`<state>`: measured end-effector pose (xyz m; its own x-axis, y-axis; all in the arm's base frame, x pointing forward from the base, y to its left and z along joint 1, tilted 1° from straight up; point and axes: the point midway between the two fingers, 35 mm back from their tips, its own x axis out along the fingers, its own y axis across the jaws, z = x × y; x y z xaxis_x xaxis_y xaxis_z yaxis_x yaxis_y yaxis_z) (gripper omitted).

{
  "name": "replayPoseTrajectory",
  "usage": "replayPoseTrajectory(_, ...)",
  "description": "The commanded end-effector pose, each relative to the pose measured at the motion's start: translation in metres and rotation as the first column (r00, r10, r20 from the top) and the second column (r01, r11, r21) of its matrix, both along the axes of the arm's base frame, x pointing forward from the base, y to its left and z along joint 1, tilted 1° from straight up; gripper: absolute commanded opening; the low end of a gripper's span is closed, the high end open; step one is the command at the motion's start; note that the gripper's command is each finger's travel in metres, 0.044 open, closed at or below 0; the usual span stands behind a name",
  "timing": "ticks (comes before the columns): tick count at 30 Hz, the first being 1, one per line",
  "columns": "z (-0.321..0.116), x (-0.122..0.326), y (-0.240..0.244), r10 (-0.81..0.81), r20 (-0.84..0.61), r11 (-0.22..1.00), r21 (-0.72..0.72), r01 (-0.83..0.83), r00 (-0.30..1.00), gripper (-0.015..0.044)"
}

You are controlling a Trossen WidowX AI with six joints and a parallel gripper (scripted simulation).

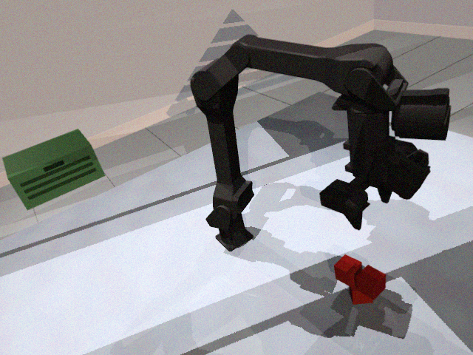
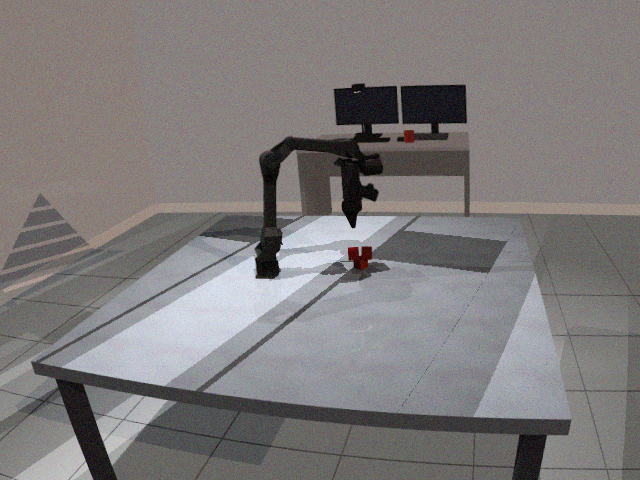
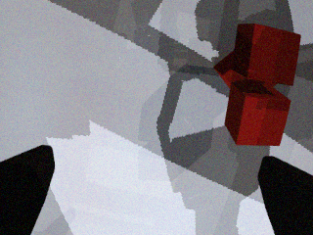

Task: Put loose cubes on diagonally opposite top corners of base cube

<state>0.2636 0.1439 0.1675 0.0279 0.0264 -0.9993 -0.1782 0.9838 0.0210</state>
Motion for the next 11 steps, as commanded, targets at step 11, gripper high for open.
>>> replayPoseTrajectory(11,0.0008,-0.0192,0.0519,-0.003,-0.018,1.000,-0.001,0.003,1.000,0.0400)
